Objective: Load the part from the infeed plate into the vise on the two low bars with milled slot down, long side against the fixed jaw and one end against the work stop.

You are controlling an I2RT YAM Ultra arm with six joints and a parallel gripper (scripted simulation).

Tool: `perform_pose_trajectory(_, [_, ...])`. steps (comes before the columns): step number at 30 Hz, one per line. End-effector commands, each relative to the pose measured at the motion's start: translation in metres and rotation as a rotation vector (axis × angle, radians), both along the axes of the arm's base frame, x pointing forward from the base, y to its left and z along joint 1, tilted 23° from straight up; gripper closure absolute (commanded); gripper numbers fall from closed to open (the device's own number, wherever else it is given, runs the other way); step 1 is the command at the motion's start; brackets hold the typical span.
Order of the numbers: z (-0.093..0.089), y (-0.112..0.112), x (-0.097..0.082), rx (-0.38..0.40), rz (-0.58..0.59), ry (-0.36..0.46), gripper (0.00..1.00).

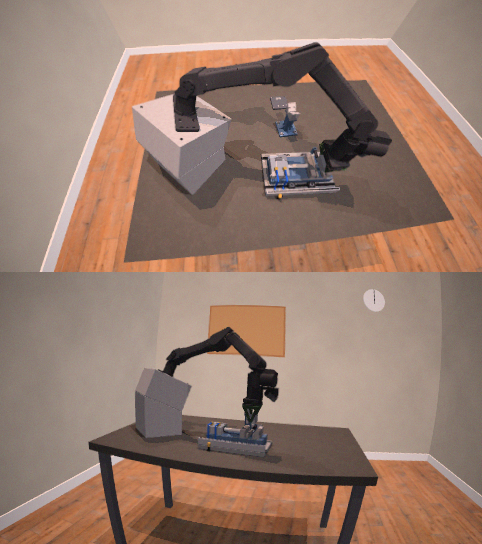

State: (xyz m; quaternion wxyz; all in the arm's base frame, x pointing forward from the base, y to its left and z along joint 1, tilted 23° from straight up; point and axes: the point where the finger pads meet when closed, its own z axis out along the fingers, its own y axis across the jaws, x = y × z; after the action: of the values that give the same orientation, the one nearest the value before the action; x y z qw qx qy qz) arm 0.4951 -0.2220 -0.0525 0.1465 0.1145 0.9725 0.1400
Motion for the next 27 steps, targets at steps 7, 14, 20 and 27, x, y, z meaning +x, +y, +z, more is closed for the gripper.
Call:
perform_pose_trajectory(7, [0.0117, -0.0099, 0.0047, -0.021, -0.008, -0.023, 1.0])
perform_pose_trajectory(14, [0.0117, -0.0099, 0.0047, -0.021, -0.008, -0.023, 1.0])
perform_pose_trajectory(20, [0.0117, -0.0099, 0.0047, -0.021, -0.008, -0.023, 1.0])
perform_pose_trajectory(27, [0.0077, -0.0092, 0.0057, -0.02, -0.007, -0.023, 1.0])
